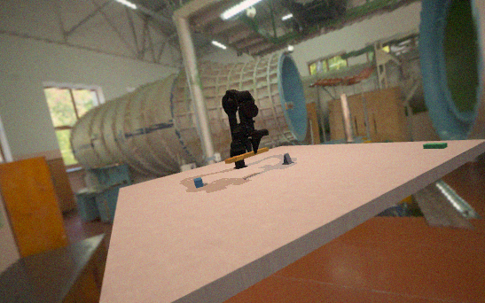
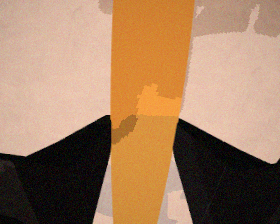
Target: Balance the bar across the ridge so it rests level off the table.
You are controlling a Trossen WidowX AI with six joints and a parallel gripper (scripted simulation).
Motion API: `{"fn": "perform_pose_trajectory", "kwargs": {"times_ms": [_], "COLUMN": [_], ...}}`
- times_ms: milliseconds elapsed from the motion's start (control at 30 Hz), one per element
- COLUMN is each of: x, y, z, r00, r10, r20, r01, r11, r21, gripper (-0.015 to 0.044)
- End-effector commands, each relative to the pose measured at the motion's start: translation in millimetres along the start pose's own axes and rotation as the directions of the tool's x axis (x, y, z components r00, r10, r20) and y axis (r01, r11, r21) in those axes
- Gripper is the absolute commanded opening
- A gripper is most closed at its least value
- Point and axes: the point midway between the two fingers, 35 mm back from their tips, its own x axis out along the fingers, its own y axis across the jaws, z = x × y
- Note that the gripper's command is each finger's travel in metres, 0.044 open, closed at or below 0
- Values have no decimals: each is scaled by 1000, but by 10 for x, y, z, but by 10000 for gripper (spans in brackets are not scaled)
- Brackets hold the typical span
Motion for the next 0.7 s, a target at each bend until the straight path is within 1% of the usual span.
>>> {"fn": "perform_pose_trajectory", "kwargs": {"times_ms": [0,333,667], "x": [-76,-78,-83], "y": [-4,134,225], "z": [-3,-344,-731], "r00": [1000,1000,1000], "r10": [2,4,5], "r20": [7,3,-1], "r01": [-2,-3,-5], "r11": [1000,976,899], "r21": [-1,-218,-439], "gripper": [0,0,0]}}
